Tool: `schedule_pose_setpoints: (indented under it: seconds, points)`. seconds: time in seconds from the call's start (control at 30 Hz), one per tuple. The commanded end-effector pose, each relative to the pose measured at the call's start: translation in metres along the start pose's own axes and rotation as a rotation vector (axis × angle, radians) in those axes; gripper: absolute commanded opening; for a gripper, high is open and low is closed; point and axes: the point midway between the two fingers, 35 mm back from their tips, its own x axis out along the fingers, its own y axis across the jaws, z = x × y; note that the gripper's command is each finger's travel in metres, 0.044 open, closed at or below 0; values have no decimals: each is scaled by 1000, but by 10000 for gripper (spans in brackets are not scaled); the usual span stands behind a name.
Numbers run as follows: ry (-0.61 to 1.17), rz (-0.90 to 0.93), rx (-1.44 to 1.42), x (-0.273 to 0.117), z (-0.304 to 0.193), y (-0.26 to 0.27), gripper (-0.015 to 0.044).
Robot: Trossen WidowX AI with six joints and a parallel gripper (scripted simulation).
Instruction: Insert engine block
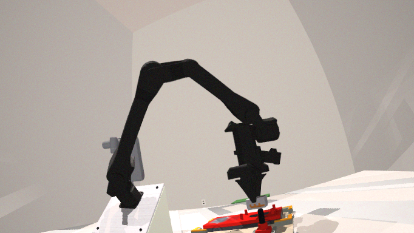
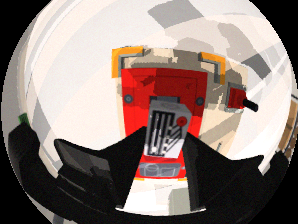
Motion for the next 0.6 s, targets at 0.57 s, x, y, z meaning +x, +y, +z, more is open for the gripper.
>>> schedule_pose_setpoints:
  seconds: [0.57]
  points:
    - [1, 5, -226, 0, 0, 1, 158]
